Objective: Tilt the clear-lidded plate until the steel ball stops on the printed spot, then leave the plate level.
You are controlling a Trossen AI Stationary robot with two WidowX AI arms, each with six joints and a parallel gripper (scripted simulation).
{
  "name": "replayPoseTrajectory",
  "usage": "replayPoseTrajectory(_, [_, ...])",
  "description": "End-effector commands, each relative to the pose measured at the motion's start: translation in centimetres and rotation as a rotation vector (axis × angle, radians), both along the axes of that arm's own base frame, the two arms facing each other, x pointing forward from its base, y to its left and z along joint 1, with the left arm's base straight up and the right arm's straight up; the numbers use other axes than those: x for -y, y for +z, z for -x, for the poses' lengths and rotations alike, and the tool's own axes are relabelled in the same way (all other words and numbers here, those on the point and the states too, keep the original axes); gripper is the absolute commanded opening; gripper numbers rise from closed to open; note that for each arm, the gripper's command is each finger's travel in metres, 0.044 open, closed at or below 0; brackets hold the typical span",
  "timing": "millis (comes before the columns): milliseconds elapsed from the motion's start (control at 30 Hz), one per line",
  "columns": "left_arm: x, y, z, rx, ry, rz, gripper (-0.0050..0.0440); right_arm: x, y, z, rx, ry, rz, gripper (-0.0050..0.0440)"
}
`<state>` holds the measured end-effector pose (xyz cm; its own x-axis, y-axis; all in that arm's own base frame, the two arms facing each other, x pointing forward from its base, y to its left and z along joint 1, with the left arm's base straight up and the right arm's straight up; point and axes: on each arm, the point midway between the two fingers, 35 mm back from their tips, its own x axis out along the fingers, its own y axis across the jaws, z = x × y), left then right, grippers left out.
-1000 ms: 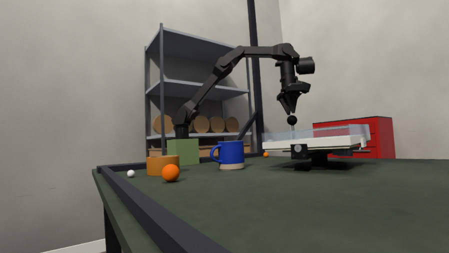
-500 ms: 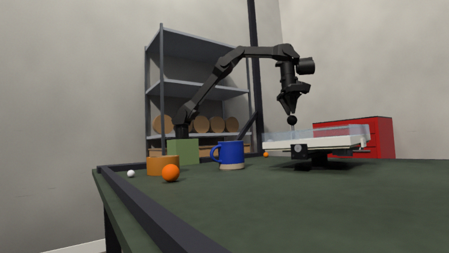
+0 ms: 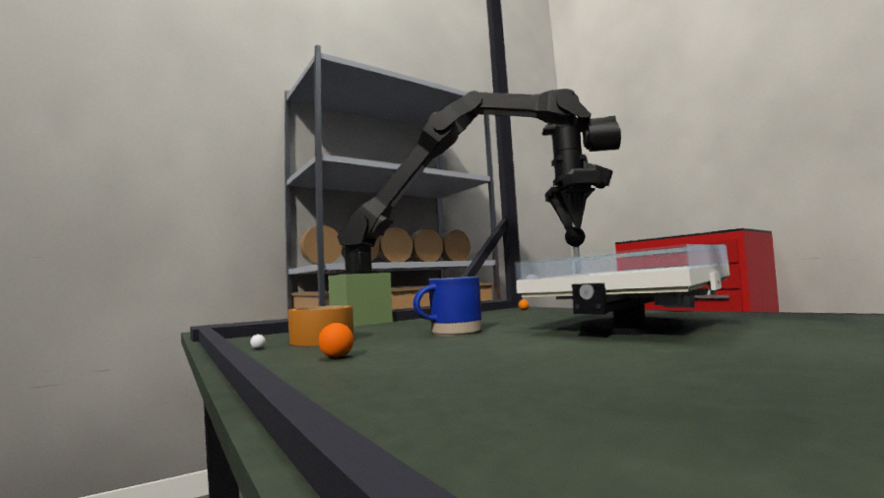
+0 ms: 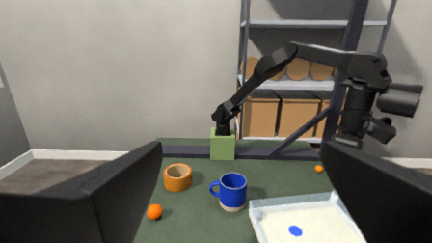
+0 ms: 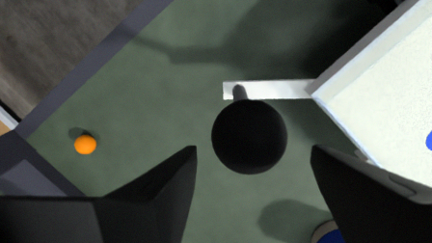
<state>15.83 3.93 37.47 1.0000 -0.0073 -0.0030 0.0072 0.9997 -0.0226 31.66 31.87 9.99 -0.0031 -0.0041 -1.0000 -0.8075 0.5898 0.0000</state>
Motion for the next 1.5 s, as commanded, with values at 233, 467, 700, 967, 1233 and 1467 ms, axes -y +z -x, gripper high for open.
replayPoseTrajectory(233, [0.1, 0.6, 0.0, 0.003, 0.000, -0.023, 0.0400, -0.4, 0.2, 0.1, 0.016, 0.005, -0.021, 0.0270])
replayPoseTrajectory(467, [0.1, 0.6, 0.0, 0.003, 0.000, -0.023, 0.0400, -0.5, -0.3, 0.1, 0.015, 0.004, -0.019, 0.0270])
replayPoseTrajectory(700, [0.1, 0.6, 0.0, 0.003, 0.000, -0.023, 0.0400, -0.5, -0.3, 0.0, 0.017, 0.001, -0.022, 0.0270])
replayPoseTrajectory(967, [0.1, 0.6, 0.0, 0.003, 0.000, -0.023, 0.0400, -0.6, -0.2, 0.0, 0.022, 0.002, -0.027, 0.0270])
replayPoseTrajectory(1233, [0.1, 0.6, 0.0, 0.003, 0.000, -0.023, 0.0400, -0.6, -0.2, 0.0, 0.022, 0.002, -0.027, 0.0270])
replayPoseTrajectory(1467, [0.1, 0.6, 0.0, 0.003, 0.000, -0.023, 0.0400, -0.6, -0.2, 0.0, 0.022, 0.002, -0.027, 0.0270])
